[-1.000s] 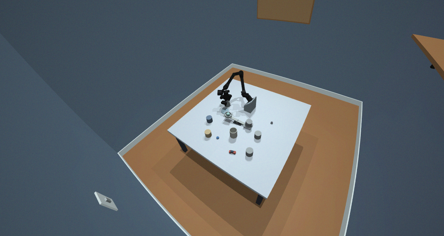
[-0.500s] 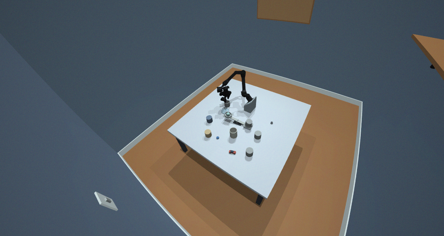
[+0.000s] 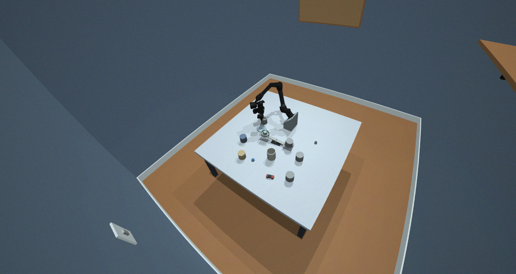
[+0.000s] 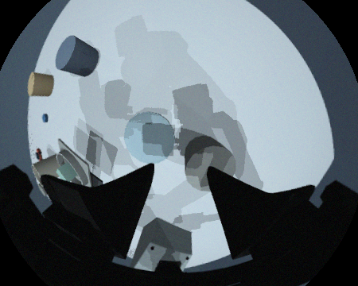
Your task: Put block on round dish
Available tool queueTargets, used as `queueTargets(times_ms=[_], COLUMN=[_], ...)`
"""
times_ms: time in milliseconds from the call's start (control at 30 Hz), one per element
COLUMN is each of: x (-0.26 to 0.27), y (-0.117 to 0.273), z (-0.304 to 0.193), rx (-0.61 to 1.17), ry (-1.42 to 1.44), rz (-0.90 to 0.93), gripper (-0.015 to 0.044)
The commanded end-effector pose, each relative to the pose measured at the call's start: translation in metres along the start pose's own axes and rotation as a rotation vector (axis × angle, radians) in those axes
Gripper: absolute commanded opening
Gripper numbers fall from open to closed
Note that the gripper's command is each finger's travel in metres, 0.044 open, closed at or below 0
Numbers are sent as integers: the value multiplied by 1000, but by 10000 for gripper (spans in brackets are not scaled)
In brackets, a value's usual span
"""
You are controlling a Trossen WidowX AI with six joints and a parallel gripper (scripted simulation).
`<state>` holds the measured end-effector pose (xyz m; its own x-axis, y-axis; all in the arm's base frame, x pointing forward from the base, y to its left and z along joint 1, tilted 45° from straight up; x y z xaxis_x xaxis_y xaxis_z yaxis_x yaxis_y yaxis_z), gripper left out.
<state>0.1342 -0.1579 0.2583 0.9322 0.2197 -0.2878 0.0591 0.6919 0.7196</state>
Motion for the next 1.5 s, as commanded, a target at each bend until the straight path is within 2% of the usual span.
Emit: queueTargets(times_ms=[0,767,1467], x=[12,91,164], y=[1,4,14], z=[3,-3,-32], rx=[10,60,67], ry=[120,896,1603], rz=[6,33,28], gripper=[260,260,260])
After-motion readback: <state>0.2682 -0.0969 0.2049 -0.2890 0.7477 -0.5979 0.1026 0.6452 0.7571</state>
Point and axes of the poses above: the point midway between the two fingers, 35 mm back from their tips, its own y axis back along the fingers, its own x axis across the jaws, z = x × y, the point moved 8 cm from there along y, back along the fingers, and after that the axes turned 4 degrees about -y, right-handed, at the moved point
